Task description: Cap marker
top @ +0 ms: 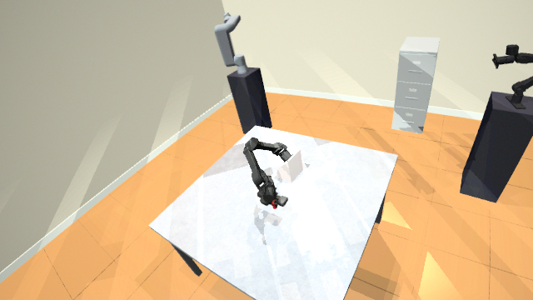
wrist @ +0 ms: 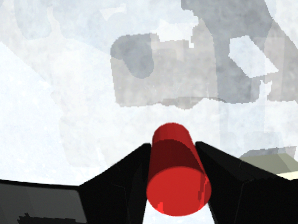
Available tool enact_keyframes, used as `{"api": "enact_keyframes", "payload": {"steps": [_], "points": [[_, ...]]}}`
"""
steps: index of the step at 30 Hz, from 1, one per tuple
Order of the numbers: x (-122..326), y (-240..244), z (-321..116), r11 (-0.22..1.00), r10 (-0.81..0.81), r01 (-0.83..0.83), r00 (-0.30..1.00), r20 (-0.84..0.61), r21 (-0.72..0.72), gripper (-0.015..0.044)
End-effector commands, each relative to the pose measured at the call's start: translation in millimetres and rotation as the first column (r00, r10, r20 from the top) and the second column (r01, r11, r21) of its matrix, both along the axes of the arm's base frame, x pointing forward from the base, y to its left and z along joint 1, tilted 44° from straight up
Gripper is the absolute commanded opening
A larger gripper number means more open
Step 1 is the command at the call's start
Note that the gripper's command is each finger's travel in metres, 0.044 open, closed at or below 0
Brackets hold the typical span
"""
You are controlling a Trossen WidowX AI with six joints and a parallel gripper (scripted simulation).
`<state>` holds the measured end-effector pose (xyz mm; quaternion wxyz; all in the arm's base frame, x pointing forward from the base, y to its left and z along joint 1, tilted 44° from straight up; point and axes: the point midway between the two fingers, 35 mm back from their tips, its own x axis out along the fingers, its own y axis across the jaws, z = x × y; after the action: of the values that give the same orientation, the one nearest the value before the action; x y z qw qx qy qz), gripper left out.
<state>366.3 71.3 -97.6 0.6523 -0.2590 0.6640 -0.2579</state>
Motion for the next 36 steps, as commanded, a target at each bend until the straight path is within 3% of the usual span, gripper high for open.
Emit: {"api": "enact_keyframes", "payload": {"steps": [1,36], "points": [[-4.8,-2.2,10.7,1.000,-0.001,0.001,1.000,0.000,0.002,0.0000],[-58.3,-36.2,88.7,1.000,-0.001,0.001,1.000,-0.006,-0.002,0.0000]]}}
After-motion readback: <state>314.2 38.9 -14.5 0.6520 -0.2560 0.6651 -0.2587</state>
